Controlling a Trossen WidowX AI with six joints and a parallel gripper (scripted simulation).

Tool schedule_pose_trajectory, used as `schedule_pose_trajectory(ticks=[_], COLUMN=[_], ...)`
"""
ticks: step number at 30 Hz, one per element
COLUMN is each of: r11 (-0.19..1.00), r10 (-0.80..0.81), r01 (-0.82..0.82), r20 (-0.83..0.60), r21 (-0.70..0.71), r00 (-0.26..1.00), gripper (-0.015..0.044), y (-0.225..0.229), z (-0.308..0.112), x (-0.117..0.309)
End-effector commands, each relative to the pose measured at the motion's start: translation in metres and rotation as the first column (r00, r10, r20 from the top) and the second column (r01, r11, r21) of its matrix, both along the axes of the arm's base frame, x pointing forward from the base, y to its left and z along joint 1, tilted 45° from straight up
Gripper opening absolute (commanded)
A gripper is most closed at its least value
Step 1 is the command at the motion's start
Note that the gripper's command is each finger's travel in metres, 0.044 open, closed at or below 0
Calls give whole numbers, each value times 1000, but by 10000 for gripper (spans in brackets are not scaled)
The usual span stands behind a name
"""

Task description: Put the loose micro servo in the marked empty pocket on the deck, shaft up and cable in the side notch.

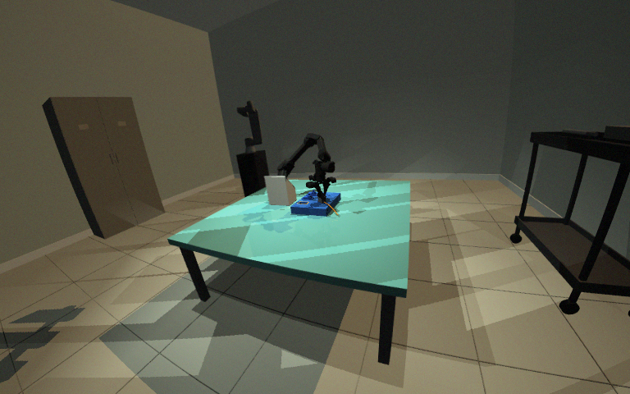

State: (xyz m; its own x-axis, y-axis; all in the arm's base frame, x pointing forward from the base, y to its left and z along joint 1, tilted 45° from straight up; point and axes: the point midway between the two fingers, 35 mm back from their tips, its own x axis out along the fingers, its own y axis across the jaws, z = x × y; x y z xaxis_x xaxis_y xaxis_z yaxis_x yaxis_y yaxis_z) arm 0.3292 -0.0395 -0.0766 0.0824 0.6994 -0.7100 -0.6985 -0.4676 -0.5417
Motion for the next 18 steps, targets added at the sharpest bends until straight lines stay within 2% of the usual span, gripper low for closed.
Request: schedule_pose_trajectory(ticks=[1, 3, 8, 18], r11=[1000, 1000, 1000, 1000], r10=[-4, -4, -4, -4], r01=[4, 4, 4, 4], r20=[-1, -1, -2, -2], r21=[2, 1, 1, 1], r00=[1000, 1000, 1000, 1000], gripper=[39, 0, 0, 0], y=[-2, -8, -19, -19], z=[2, 8, 22, 22], x=[0, -1, -9, -15])
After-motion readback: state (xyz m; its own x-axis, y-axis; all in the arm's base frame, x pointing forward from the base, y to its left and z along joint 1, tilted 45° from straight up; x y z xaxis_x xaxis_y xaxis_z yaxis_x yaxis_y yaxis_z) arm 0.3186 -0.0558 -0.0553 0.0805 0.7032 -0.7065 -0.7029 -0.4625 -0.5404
